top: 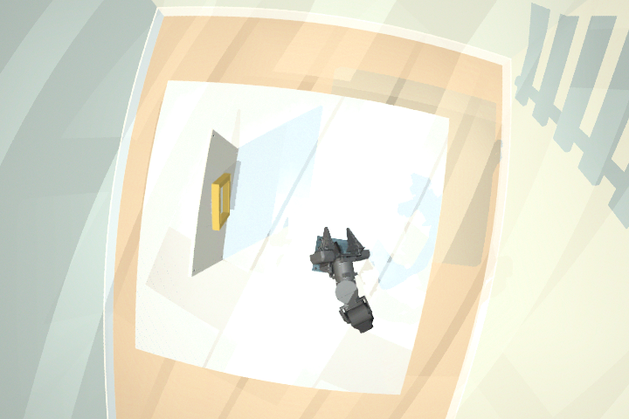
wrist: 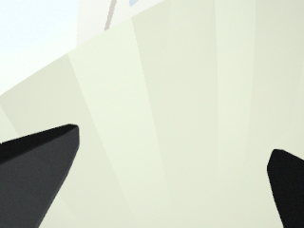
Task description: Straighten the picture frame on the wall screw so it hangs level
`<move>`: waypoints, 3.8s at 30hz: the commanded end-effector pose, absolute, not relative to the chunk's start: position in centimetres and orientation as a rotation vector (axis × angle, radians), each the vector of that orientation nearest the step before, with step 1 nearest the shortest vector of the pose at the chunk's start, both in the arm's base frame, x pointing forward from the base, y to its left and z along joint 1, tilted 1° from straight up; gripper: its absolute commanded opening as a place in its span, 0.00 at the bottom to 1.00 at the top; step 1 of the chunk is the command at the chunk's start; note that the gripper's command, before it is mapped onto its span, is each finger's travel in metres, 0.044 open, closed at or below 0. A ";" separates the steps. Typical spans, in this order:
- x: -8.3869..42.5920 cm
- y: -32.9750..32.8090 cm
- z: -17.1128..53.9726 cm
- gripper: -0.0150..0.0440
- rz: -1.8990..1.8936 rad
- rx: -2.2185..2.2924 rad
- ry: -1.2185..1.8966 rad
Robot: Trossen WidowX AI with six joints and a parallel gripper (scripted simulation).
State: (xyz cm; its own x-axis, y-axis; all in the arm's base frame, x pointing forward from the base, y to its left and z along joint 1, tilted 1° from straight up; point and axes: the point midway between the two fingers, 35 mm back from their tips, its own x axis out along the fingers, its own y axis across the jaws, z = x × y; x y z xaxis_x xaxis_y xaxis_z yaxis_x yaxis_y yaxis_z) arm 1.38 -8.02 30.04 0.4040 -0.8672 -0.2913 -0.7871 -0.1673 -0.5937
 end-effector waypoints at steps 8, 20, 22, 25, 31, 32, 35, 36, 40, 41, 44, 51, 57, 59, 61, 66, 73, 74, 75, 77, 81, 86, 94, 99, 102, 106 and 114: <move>7.9 -9.8 30.4 0.69 -0.435 -1.500 0.923; 16.1 -11.4 29.7 0.69 -0.430 -0.544 0.263; 16.8 -11.5 29.4 0.69 -0.394 -0.449 0.211; 17.5 -11.4 29.1 0.69 -0.356 -0.301 0.154; 18.6 -11.2 28.3 0.69 -0.251 -0.008 0.063; 18.8 -11.2 28.1 0.69 -0.235 0.041 0.053; 19.1 -11.0 27.7 0.69 -0.185 0.189 0.027; 19.2 -10.9 27.5 0.69 -0.168 0.239 0.021; 19.5 -10.5 26.8 0.69 -0.098 0.436 0.005; 19.5 -10.3 26.5 0.69 -0.066 0.483 0.005; 19.6 -10.0 26.0 0.69 -0.015 0.631 0.009; 19.5 -9.0 24.5 0.69 0.104 0.972 0.055; 19.4 -8.7 24.1 0.69 0.130 1.128 0.080; 19.4 -8.7 24.1 0.69 0.130 1.128 0.080; 19.4 -8.7 24.1 0.69 0.130 1.128 0.080; 19.4 -8.7 24.1 0.69 0.130 1.128 0.080; 19.4 -8.7 24.1 0.69 0.130 1.128 0.080; 19.4 -8.7 24.1 0.69 0.130 1.128 0.080; 19.4 -8.7 24.1 0.69 0.130 1.128 0.080; 19.4 -8.7 24.1 0.69 0.130 1.128 0.080; 19.4 -8.7 24.1 0.69 0.130 1.128 0.080; 19.4 -8.7 24.1 0.69 0.130 1.128 0.080; 19.4 -8.7 24.1 0.69 0.130 1.128 0.080; 19.4 -8.7 24.1 0.69 0.130 1.128 0.080; 19.4 -8.7 24.1 0.69 0.130 1.128 0.080; 19.4 -8.7 24.1 0.69 0.130 1.128 0.080; 19.4 -8.7 24.1 0.69 0.130 1.128 0.080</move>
